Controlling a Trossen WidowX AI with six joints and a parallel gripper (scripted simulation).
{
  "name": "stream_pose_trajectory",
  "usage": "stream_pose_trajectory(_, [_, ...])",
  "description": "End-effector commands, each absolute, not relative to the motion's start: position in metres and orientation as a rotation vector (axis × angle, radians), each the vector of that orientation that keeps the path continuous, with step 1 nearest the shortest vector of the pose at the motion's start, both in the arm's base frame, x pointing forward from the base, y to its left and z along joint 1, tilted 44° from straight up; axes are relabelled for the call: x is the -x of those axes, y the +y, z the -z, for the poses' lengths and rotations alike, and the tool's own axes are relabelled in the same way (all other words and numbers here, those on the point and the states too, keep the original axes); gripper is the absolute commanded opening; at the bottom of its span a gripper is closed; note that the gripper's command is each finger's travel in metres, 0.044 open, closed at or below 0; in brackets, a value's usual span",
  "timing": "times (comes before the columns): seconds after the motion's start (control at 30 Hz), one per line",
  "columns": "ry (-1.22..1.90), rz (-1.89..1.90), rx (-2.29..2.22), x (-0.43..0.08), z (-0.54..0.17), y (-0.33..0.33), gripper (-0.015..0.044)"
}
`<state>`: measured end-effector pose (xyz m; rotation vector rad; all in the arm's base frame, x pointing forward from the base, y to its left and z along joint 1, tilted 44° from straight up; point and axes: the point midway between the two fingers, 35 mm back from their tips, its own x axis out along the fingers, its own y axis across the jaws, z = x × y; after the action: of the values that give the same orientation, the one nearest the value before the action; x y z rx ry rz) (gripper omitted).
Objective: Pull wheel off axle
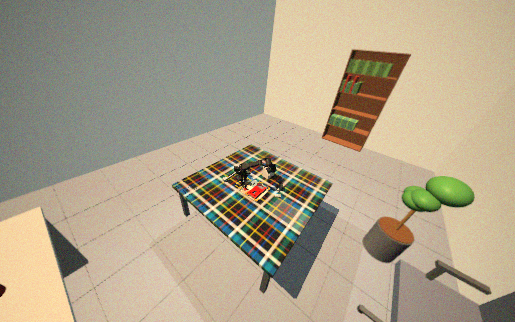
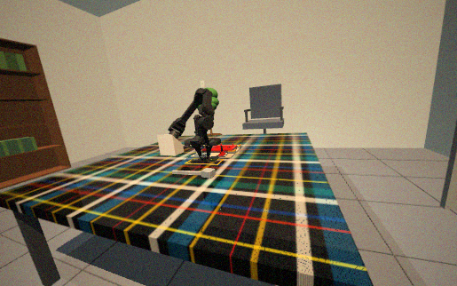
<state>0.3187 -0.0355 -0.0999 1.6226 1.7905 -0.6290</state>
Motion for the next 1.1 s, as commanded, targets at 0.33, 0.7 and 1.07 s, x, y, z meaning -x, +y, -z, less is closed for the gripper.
stream_pose_trajectory(0.33, [1.799,0.631,-1.622,-0.316,0.107,-0.027,0.0184])
stream_pose_trajectory(0.7, [1.795,0.634,-1.628,-0.319,0.070,-0.064,0.0300])
stream_pose_trajectory(1.07, [1.787,0.642,-1.631,-0.274,0.038,-0.082,0.0440])
